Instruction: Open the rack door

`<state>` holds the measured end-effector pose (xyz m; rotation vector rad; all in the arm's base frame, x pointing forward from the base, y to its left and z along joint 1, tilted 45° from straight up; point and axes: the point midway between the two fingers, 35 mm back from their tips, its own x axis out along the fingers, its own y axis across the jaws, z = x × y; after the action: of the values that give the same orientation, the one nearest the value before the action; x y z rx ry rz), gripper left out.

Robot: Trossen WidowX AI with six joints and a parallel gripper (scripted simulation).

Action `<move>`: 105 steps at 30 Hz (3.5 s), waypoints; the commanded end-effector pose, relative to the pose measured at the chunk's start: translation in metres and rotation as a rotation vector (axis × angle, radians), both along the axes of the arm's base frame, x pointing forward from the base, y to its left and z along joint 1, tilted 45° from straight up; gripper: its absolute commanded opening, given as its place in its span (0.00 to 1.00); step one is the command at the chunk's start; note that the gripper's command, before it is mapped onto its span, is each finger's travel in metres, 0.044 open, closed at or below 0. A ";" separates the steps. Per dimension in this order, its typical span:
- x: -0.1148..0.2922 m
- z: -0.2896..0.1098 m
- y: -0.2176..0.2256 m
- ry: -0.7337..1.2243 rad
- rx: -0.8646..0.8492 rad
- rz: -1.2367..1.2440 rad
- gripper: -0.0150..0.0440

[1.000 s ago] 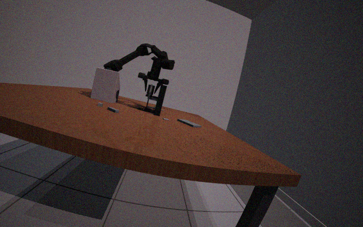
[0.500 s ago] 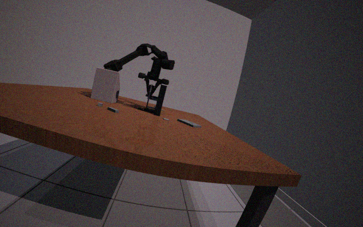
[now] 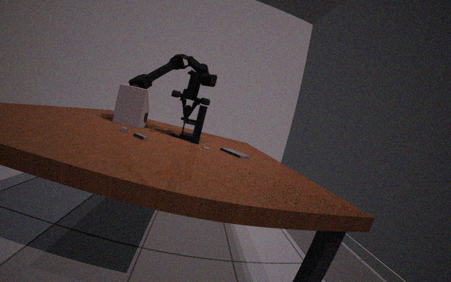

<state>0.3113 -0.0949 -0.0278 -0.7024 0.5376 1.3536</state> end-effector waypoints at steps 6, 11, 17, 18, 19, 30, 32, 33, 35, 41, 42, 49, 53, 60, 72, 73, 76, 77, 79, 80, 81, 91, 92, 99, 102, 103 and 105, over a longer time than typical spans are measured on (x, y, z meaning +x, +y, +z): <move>0.000 0.000 0.000 0.002 0.002 -0.002 0.30; -0.004 0.001 0.002 0.068 0.017 -0.070 0.30; -0.008 0.003 0.005 0.157 0.036 -0.162 0.30; -0.009 0.003 0.005 0.172 0.040 -0.177 0.30; -0.010 0.003 0.006 0.186 0.043 -0.192 0.30; -0.024 0.009 0.014 0.347 0.078 -0.358 0.30; -0.028 0.010 0.016 0.377 0.085 -0.389 0.30; -0.030 0.011 0.018 0.392 0.088 -0.404 0.30; -0.033 0.013 0.020 0.421 0.095 -0.435 0.30; -0.045 0.019 0.029 0.502 0.112 -0.517 0.30; -0.046 0.020 0.031 0.514 0.115 -0.530 0.30; -0.058 0.029 0.042 0.601 0.134 -0.619 0.30; -0.063 0.034 0.050 0.650 0.145 -0.670 0.30; -0.070 0.044 0.061 0.725 0.162 -0.746 0.30; -0.078 0.061 0.081 0.853 0.190 -0.877 0.30; -0.079 0.063 0.083 0.863 0.192 -0.888 0.30; -0.080 0.067 0.087 0.892 0.198 -0.918 0.30; -0.080 0.068 0.089 0.902 0.201 -0.928 0.30; -0.081 0.071 0.092 0.921 0.205 -0.947 0.30; -0.081 0.073 0.093 0.931 0.207 -0.957 0.30; -0.081 0.074 0.095 0.940 0.209 -0.967 0.30; -0.082 0.088 0.110 1.034 0.229 -1.063 0.30; -0.082 0.090 0.111 1.042 0.231 -1.072 0.30; -0.080 0.099 0.120 1.103 0.245 -1.134 0.30; -0.080 0.103 0.124 1.128 0.250 -1.161 0.30; -0.079 0.104 0.125 1.137 0.252 -1.169 0.30; -0.079 0.107 0.128 1.154 0.256 -1.187 0.30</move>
<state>0.2307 0.0300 0.0748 0.6391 1.3543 0.5403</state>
